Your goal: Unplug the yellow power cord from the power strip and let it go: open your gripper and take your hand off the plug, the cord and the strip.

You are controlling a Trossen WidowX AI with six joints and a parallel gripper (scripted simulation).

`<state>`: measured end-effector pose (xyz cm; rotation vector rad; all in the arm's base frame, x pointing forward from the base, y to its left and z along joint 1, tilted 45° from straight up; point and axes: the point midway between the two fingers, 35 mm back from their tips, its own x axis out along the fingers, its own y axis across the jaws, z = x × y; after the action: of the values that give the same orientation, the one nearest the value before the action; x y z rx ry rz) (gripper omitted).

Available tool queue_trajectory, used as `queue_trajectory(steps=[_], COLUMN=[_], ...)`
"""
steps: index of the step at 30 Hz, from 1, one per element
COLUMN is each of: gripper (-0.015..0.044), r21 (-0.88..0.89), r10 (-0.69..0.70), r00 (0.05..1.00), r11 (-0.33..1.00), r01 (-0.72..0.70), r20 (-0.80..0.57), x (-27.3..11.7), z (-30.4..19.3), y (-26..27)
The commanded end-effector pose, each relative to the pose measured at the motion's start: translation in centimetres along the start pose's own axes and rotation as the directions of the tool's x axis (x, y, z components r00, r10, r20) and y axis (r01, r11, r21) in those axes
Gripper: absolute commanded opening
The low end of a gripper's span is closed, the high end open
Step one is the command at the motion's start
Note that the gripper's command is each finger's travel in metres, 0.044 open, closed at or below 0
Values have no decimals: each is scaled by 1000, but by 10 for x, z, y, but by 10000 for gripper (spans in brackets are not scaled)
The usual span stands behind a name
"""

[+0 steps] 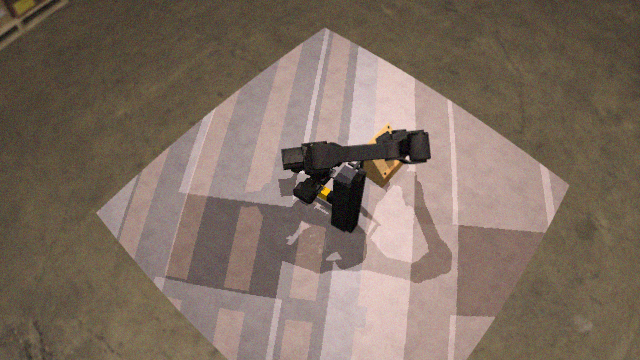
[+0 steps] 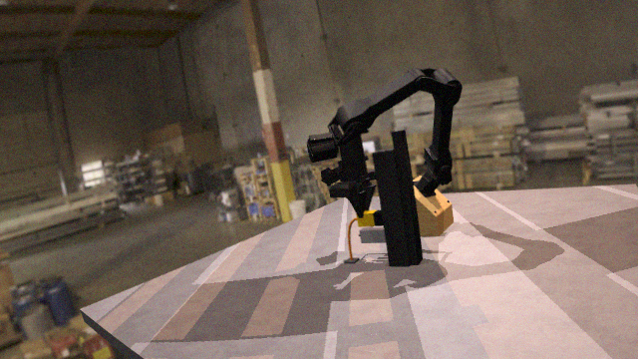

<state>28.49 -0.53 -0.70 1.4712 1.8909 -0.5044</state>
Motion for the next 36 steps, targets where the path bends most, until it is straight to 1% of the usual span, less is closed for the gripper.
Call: queue_trajectory(steps=[1, 36], gripper=[2, 0], r21=[3, 5], r10=[0, 5], r00=[1000, 1000], r11=[1000, 1000], r01=[0, -5], r20=[0, 5], x=[-1, -6], z=[0, 52], y=[0, 0])
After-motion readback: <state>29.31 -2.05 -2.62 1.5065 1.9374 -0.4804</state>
